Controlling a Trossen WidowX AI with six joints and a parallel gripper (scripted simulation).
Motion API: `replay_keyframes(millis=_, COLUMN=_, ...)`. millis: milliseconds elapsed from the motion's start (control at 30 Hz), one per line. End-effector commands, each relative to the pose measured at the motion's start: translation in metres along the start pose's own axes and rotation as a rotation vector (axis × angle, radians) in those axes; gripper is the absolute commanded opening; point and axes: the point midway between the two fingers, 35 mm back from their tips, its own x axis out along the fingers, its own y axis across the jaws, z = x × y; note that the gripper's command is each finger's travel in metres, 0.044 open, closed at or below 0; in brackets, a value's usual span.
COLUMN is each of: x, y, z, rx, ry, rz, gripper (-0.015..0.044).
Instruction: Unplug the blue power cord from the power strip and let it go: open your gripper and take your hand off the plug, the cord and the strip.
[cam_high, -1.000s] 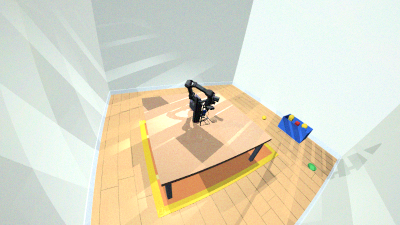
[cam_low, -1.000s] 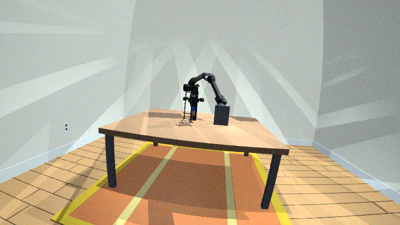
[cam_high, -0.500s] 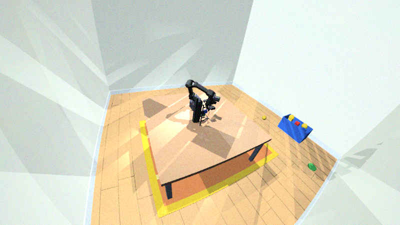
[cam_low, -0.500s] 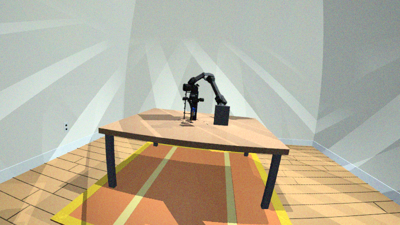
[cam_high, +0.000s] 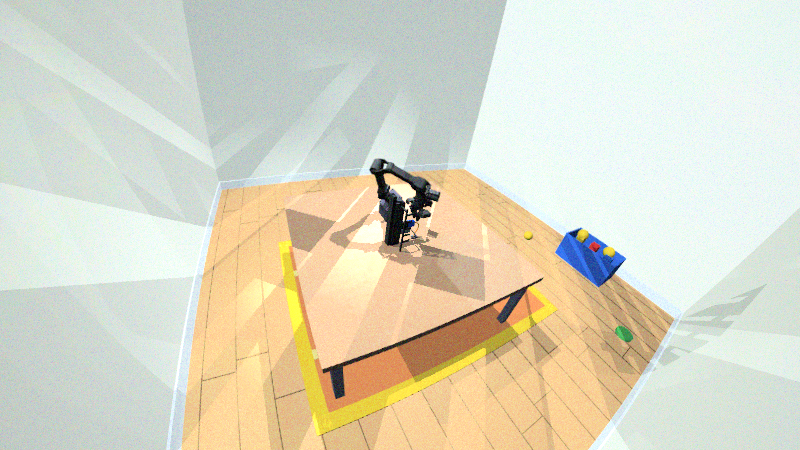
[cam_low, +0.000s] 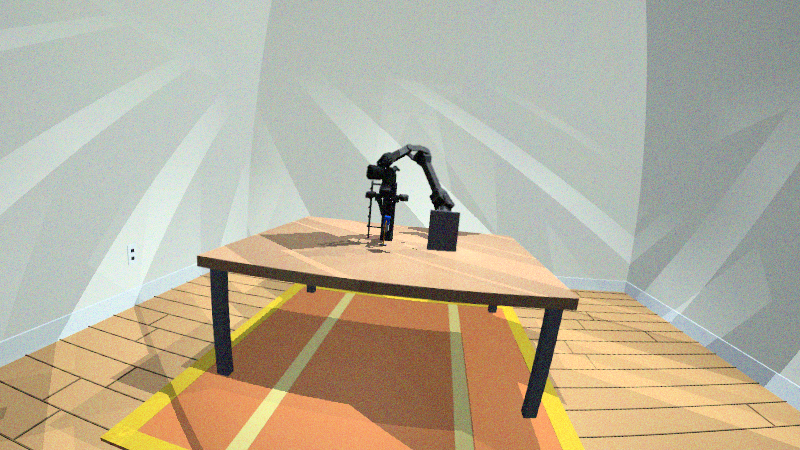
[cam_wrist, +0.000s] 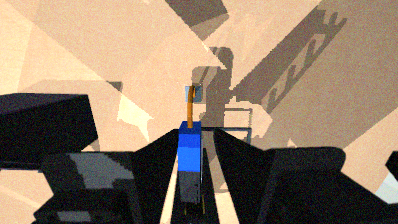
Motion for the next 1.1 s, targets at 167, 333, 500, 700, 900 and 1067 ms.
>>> replay_keyframes(millis=167, x=-0.001, y=0.0, z=-0.011, rx=-0.004, ry=-0.005, rz=0.002, gripper=0.016)
replay_keyframes(millis=333, x=-0.001, y=0.001, z=-0.019, rx=-0.004, ry=-0.004, rz=0.002, gripper=0.016)
replay_keyframes(millis=500, x=-0.001, y=0.001, z=-0.021, rx=-0.004, ry=-0.004, rz=0.002, gripper=0.016)
replay_keyframes(millis=700, x=0.005, y=0.001, z=-0.021, rx=-0.004, ry=-0.004, rz=0.002, gripper=0.016)
replay_keyframes(millis=900, x=0.011, y=0.001, z=-0.021, rx=-0.004, ry=-0.004, rz=0.002, gripper=0.016)
replay_keyframes(millis=1067, x=0.009, y=0.0, z=-0.021, rx=0.001, ry=-0.009, rz=0.005, gripper=0.0127)
